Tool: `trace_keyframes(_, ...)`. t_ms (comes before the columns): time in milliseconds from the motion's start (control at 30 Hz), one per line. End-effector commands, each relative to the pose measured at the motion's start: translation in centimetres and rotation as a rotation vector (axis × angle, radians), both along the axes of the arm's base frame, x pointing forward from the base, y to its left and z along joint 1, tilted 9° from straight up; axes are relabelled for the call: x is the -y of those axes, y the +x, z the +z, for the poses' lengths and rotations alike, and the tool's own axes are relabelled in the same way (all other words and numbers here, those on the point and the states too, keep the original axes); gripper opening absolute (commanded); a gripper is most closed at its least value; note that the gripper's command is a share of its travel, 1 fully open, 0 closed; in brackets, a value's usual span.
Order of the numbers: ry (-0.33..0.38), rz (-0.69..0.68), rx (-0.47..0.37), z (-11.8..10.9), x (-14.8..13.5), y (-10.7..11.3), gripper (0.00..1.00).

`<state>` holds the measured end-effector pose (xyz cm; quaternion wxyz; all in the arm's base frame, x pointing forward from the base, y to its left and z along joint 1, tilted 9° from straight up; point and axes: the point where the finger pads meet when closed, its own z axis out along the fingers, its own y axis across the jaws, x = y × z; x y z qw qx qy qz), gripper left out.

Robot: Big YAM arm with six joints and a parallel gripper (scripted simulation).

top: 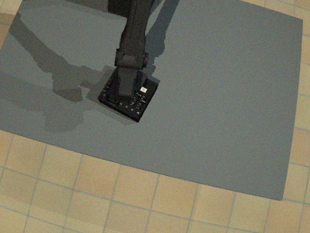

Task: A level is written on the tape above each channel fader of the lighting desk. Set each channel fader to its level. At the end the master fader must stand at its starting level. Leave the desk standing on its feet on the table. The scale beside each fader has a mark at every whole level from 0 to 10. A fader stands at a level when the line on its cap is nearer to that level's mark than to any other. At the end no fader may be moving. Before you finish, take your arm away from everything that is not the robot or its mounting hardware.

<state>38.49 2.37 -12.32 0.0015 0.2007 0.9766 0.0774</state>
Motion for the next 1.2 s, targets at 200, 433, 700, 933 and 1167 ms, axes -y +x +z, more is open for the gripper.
trace_keyframes(200, -0.003, -0.006, 0.034, 0.63, 0.61, 2.36, 0.00)
trace_keyframes(433, -0.002, -0.007, 0.032, 0.57, 0.67, 2.34, 0.00)
trace_keyframes(700, -0.003, -0.005, 0.037, 0.66, 0.59, 2.48, 0.00)
trace_keyframes(933, -0.003, -0.005, 0.037, 0.66, 0.59, 2.48, 0.00)
trace_keyframes(1167, -0.003, -0.005, 0.037, 0.66, 0.59, 2.48, 0.00)
